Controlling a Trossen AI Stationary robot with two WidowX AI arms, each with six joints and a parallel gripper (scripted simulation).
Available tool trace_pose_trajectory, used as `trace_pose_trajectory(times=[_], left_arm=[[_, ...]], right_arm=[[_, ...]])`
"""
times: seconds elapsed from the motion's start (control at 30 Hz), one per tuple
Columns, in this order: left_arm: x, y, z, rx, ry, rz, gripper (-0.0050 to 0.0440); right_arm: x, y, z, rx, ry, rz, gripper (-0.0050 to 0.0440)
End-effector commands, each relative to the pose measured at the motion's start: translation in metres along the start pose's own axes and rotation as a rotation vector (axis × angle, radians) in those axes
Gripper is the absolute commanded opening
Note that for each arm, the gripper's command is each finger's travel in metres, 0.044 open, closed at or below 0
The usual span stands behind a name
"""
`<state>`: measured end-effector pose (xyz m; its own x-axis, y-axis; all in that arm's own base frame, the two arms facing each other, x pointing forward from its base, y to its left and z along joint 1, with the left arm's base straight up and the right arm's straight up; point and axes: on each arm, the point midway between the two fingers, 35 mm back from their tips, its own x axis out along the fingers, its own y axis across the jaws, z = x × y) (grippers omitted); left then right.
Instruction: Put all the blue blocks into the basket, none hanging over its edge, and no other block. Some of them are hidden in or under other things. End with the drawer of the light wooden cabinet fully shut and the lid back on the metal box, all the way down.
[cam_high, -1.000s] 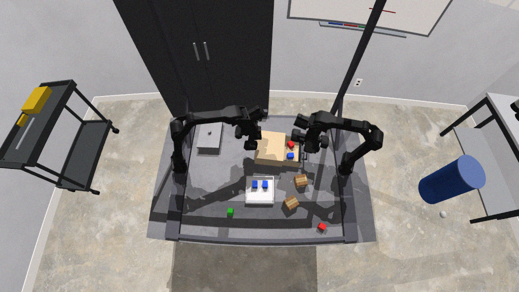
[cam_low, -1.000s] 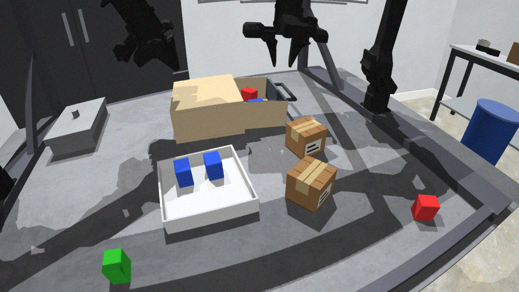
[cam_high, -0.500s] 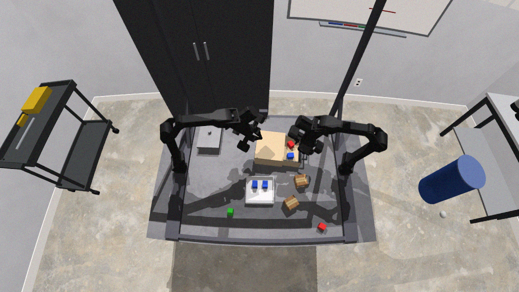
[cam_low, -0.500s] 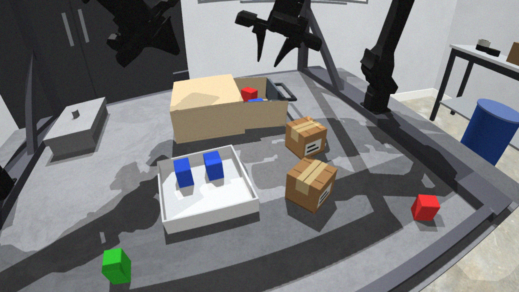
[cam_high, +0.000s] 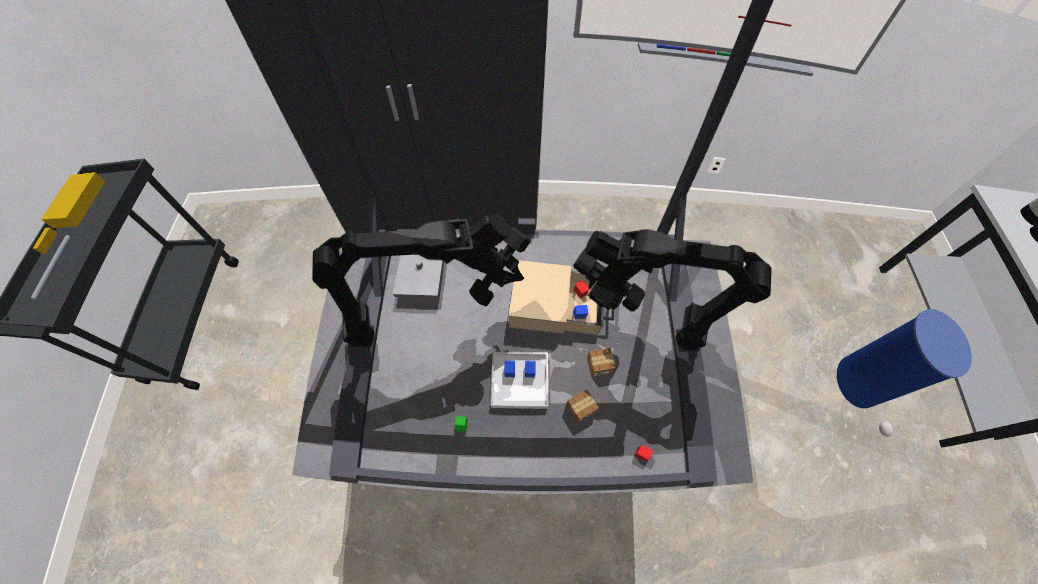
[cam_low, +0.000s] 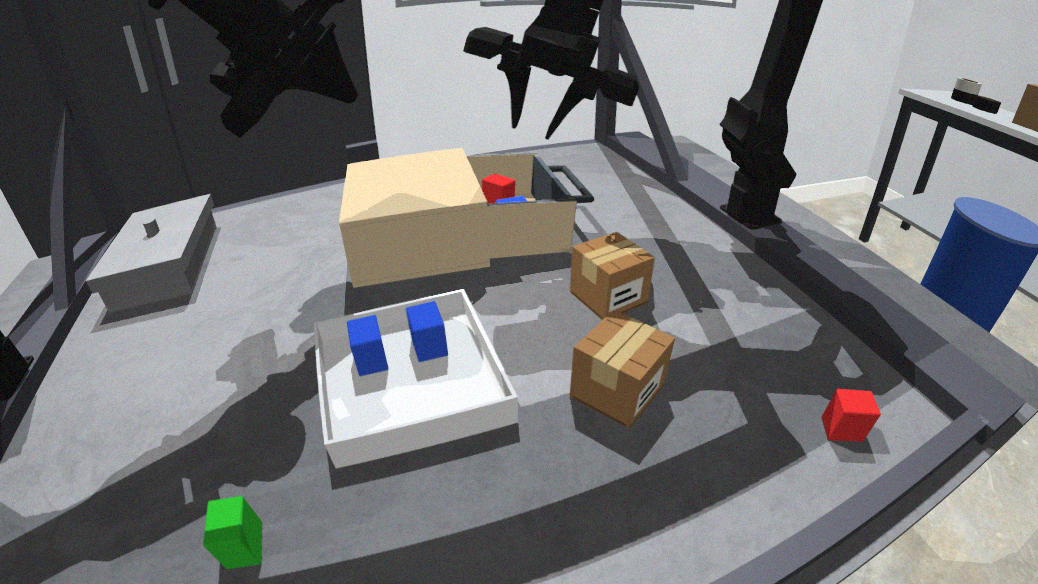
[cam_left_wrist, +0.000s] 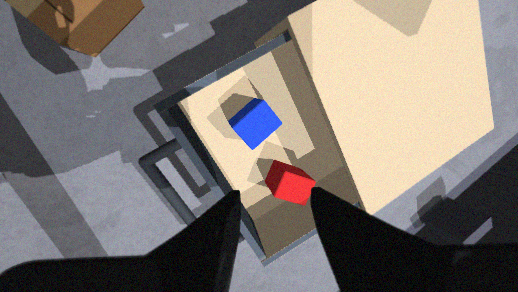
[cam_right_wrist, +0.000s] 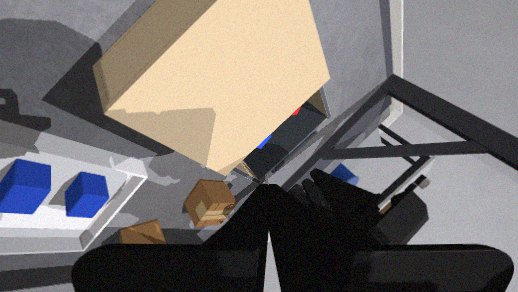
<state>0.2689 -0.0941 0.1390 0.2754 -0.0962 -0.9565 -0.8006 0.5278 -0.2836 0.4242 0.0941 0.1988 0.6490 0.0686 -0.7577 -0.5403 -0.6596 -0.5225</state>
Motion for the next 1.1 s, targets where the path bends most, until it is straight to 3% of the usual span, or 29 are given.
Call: trace_pose_trajectory(times=[0.0,0.4,0.6,0.87,1.07], left_arm=[[-0.003,-0.007,0.006,0.140,-0.001,0.006,0.0175],[0.015,-0.008,0.013,0.564,0.048,0.110,0.0175],[0.018,-0.008,0.014,0.632,0.061,0.125,0.0175],[0.032,-0.007,0.019,0.936,0.131,0.181,0.0175],[0.031,-0.007,0.019,0.950,0.133,0.178,0.0175]], right_arm=[[-0.026,-0.007,-0.015,0.174,0.057,-0.099,-0.0050],[-0.060,0.000,-0.036,0.662,0.107,-0.295,-0.0050],[-0.066,0.001,-0.039,0.739,0.108,-0.331,-0.0050],[-0.093,0.011,-0.051,1.082,0.082,-0.499,-0.0050],[-0.105,0.015,-0.055,1.229,0.055,-0.577,-0.0050]])
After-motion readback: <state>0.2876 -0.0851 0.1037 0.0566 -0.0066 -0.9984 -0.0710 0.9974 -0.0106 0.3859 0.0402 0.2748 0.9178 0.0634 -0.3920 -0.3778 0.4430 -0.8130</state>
